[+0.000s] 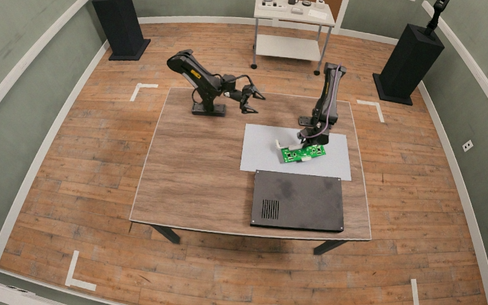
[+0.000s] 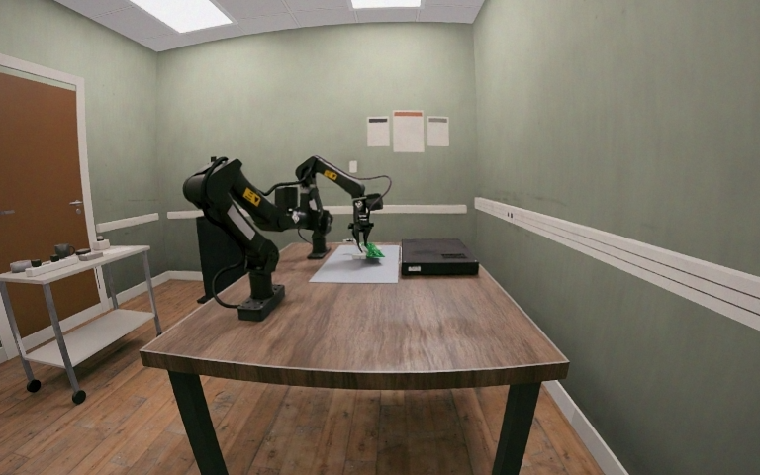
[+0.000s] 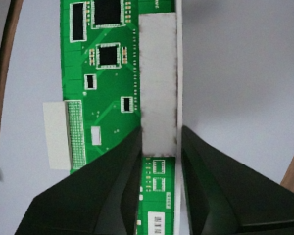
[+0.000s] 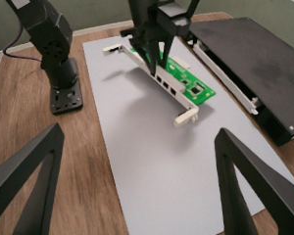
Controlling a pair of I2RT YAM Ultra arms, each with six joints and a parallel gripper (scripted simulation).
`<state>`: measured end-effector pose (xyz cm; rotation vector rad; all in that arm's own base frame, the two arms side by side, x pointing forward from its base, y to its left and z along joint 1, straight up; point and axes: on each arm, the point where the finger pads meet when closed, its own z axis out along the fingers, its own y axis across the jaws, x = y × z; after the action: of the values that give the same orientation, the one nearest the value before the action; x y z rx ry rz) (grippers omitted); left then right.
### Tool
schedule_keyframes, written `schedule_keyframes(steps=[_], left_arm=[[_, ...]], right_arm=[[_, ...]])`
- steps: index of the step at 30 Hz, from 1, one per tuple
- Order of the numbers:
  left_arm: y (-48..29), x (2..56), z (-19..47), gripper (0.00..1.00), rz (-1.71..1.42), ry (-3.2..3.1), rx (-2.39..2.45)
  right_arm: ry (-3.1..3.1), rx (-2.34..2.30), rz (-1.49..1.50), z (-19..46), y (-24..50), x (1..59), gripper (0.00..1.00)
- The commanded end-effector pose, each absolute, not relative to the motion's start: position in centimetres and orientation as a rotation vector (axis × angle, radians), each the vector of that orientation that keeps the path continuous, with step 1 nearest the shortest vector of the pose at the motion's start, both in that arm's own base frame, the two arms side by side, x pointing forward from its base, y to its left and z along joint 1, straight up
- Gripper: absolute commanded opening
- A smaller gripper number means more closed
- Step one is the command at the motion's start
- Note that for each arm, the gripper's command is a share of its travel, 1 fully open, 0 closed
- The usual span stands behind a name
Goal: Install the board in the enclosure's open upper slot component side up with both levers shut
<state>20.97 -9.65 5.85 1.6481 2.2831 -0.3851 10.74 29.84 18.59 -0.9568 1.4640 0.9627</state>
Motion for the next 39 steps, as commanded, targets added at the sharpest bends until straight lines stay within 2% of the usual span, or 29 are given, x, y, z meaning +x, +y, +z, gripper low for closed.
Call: schedule_keyframes(steps=[1,13,39], left_arm=[[-10.0,22.1,6.9,0.18,-0.388,2.230,1.655],[-11.4,24.4,6.1,0.18,-0.397,1.930,1.953],[-11.3,26.2,6.2,0.18,-0.432,1.955,1.962]], right_arm=[[1.437,-0.953,0.979,19.3,29.9,10.5,1.00],[1.437,-0.953,0.979,19.3,29.9,10.5,1.00],[1.437,-0.953,0.979,19.3,29.9,10.5,1.00]])
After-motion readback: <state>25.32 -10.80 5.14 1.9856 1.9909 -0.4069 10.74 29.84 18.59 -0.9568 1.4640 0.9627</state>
